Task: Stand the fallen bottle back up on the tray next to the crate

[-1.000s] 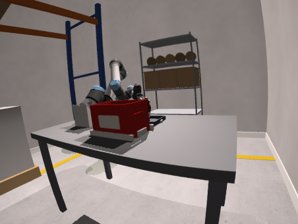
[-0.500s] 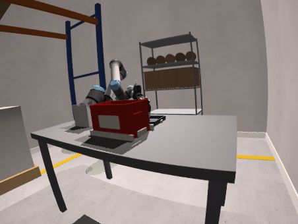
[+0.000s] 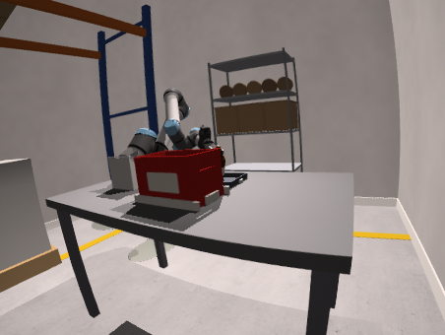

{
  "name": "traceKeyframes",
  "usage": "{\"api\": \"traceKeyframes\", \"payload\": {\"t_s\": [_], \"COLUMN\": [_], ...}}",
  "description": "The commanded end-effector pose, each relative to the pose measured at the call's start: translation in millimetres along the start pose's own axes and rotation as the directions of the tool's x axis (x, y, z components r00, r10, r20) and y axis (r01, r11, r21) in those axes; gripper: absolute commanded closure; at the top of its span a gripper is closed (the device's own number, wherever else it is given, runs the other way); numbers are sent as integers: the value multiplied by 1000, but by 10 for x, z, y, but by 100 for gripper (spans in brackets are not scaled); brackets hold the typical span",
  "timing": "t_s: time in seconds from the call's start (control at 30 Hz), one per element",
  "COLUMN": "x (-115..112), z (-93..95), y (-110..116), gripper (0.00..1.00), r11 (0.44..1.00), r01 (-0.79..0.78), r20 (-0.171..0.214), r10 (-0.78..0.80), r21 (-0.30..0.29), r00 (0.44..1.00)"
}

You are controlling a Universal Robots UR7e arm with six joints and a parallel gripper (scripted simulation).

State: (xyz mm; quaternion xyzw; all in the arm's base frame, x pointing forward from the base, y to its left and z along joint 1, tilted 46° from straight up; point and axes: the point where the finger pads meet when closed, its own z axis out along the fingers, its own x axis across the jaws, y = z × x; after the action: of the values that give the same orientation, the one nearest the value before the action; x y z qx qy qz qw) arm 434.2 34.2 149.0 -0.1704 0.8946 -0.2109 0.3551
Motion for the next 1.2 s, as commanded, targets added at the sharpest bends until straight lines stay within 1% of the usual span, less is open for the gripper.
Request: {"api": "traceKeyframes", "payload": {"t_s": [0.0, 0.03, 0.07, 1.17], "x": [-11, -11, -11, -8], "z": [4, 4, 4, 4], "y": [0, 0, 0, 2], "gripper": [100, 100, 0, 0], "r11": [1000, 1000, 1000, 1000], "r01": [0, 0, 0, 0], "r20": [1, 1, 1, 1], "r10": [0, 0, 0, 0], "r21": [0, 0, 0, 0], "r00": [1000, 1000, 1000, 1000]}}
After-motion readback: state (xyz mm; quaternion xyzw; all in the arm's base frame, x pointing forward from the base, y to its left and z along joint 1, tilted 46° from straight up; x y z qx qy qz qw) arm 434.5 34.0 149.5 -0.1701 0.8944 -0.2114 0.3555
